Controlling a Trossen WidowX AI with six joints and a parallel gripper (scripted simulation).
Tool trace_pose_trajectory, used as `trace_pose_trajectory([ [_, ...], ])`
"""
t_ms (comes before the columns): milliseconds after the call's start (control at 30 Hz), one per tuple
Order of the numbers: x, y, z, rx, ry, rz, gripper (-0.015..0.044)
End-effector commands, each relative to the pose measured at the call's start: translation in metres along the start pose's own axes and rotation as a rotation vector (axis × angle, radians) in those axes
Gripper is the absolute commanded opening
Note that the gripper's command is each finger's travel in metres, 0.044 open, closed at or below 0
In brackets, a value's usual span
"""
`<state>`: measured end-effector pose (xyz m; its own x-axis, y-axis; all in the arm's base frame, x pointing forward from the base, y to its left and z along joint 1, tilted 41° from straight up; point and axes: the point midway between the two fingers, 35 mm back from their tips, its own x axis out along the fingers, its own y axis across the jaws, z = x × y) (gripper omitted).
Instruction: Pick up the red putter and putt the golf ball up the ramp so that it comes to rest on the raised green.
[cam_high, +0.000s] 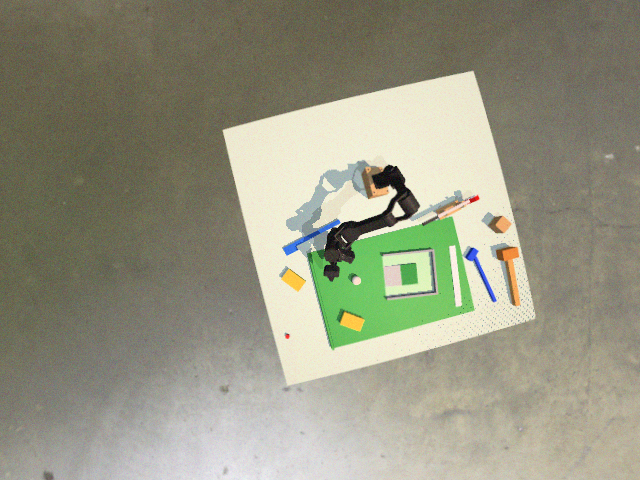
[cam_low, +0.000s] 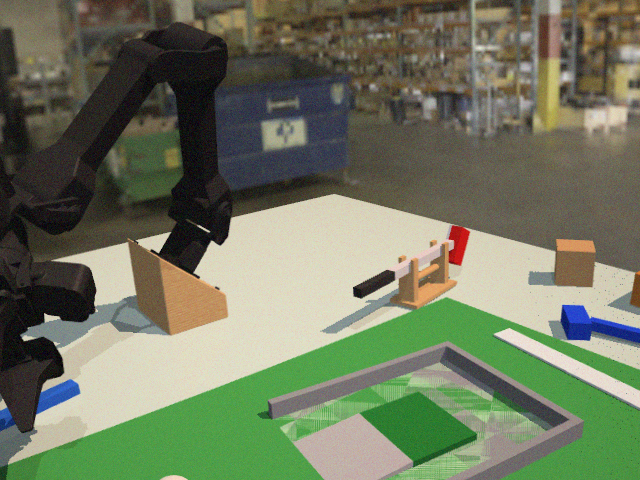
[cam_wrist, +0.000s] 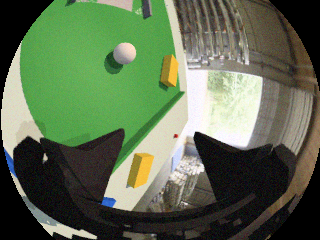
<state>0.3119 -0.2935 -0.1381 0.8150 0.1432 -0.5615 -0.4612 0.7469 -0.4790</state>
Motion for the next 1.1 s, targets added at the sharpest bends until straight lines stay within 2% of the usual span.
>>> trace_pose_trajectory([
  [0, 0.0, 0.0, 0.001, -0.001, -0.001, 0.003, 0.0426],
  [133, 0.005, -0.001, 0.033, -0.013, -0.034, 0.069, 0.044],
  [333, 0.007, 0.01, 0.132, -0.062, -0.124, 0.273, 0.044],
  [567, -0.01, 0.04, 0.232, -0.153, -0.215, 0.481, 0.044],
  [800, -0.049, 0.083, 0.318, -0.24, -0.296, 0.676, 0.044],
  [1067, -0.12, 0.141, 0.396, -0.34, -0.385, 0.901, 0.044],
])
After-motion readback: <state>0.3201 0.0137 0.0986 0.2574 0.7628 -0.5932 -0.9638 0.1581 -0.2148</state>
